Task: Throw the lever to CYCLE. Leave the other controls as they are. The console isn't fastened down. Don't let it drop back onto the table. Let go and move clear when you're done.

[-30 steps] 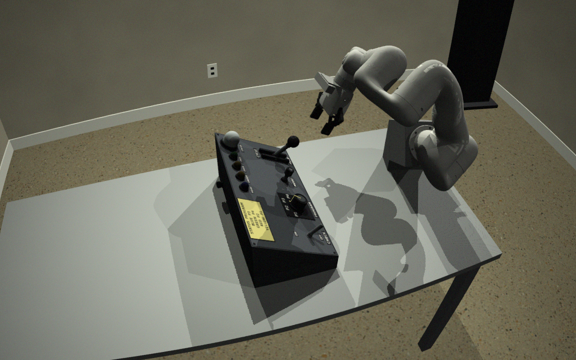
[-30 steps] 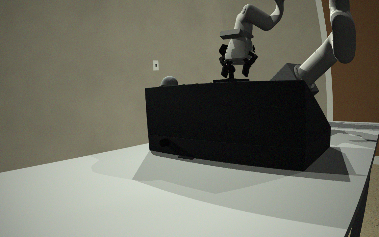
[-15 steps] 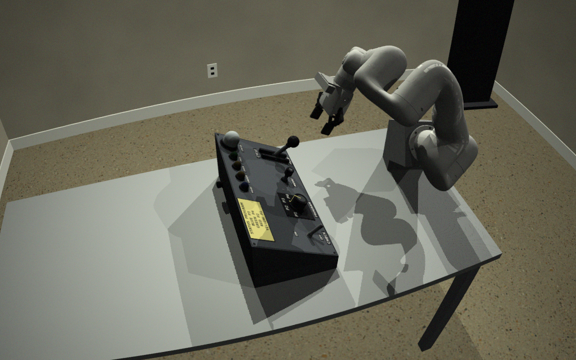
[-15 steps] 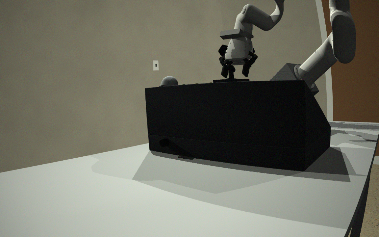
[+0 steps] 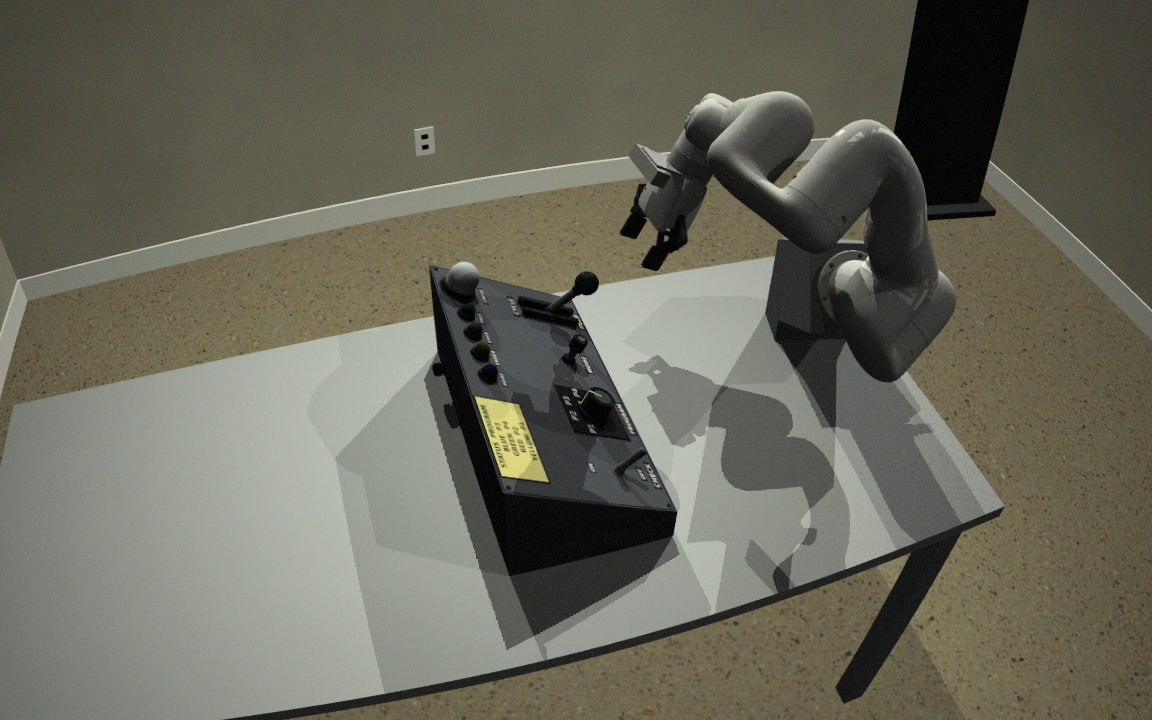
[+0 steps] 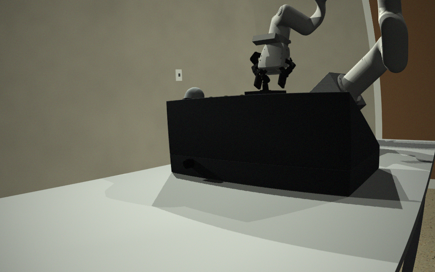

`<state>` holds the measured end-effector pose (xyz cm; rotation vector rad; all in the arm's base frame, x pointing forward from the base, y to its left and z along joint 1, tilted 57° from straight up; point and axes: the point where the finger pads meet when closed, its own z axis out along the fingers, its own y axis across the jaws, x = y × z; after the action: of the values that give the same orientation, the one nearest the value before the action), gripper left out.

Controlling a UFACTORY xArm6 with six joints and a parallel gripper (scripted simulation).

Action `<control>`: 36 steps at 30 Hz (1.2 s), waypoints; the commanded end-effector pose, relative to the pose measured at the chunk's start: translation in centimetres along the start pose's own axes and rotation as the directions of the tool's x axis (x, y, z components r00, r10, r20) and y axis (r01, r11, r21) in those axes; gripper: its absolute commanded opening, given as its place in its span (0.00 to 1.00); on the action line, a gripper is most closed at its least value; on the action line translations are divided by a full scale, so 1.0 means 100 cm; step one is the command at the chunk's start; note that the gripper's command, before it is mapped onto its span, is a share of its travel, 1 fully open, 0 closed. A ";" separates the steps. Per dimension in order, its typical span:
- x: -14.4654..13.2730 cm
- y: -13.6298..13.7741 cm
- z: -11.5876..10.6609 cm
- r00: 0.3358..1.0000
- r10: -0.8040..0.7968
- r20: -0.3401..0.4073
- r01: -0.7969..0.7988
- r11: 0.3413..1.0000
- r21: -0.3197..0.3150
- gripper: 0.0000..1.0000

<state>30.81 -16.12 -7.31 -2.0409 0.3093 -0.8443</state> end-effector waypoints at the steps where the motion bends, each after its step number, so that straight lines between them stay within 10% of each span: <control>1: 0.001 0.001 -0.001 1.000 -0.002 -0.001 0.002 1.000 -0.002 1.00; 36: 0.001 0.000 -0.059 1.000 -0.002 -0.001 0.002 1.000 -0.002 1.00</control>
<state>27.15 -19.61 -5.19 -2.0410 0.3096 -0.8450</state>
